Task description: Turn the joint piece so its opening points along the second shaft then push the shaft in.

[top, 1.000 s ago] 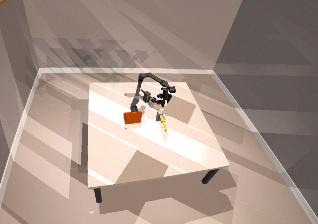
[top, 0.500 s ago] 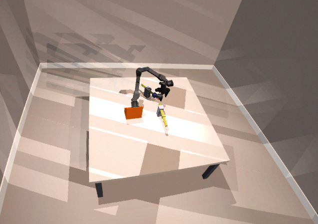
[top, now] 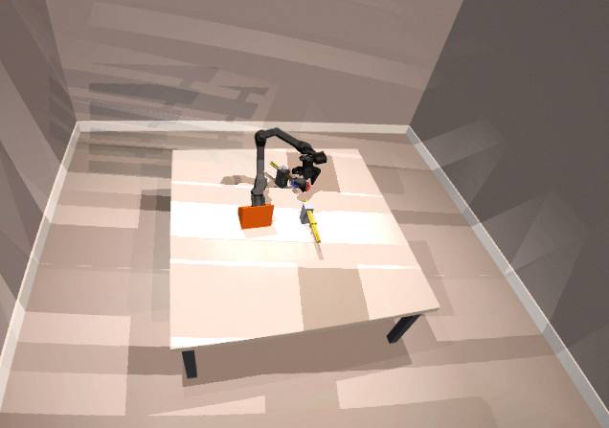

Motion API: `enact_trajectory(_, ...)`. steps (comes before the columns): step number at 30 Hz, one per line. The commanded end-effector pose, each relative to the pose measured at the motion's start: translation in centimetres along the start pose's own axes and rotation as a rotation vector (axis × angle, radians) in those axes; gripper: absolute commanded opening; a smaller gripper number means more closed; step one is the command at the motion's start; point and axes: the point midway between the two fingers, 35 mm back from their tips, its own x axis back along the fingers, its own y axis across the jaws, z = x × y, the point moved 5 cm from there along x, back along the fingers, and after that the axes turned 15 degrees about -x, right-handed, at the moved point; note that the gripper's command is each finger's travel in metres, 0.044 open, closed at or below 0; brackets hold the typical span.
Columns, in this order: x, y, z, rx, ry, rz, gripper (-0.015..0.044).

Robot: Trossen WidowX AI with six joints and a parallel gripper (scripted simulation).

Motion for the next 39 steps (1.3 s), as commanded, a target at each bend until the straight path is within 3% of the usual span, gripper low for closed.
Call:
enact_trajectory(1, -0.8, 0.2, -0.1, -0.006, -0.001, -0.008, 0.044)
enact_trajectory(15, -2.8, 0.3, -0.2, -0.006, -0.001, -0.008, 0.044)
enact_trajectory(25, -2.8, 0.3, -0.2, -0.006, -0.001, -0.008, 0.0182)
enact_trajectory(39, -2.8, 0.3, -0.2, -0.006, -0.001, -0.008, 0.0182)
